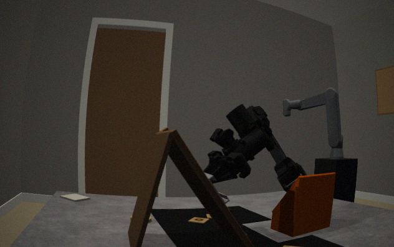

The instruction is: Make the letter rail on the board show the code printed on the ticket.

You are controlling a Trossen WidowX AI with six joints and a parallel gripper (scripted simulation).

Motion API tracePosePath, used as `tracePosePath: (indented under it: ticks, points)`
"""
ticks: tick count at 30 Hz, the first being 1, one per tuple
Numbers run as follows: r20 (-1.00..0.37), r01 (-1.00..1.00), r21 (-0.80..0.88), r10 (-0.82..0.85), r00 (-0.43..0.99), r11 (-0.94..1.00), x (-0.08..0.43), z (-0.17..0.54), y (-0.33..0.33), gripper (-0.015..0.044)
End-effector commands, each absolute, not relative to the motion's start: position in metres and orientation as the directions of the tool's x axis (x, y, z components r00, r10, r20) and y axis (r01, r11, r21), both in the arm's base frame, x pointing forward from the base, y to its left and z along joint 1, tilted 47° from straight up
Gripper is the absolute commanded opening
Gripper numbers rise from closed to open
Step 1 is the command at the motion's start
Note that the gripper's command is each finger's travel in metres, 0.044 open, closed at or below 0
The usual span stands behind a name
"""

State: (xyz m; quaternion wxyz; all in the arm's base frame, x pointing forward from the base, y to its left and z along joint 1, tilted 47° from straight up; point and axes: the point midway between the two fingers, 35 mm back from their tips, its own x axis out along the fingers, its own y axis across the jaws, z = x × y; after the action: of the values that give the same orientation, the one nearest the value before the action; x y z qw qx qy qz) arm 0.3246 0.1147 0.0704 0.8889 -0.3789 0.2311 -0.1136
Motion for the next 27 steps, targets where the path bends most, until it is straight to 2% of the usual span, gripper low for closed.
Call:
tracePosePath:
  ticks: [1,20,27]
  points:
    - [-0.325,0.025,-0.727,-0.375,0.868,0.687,0.3244,0.0734,0.1131,0.0]
    - [-0.325,0.025,-0.727,-0.375,0.868,0.686,0.3244,0.0795,0.1076,0.0]
    - [-0.324,0.028,-0.726,-0.378,0.867,0.687,0.3245,0.0778,0.108,0.0184]
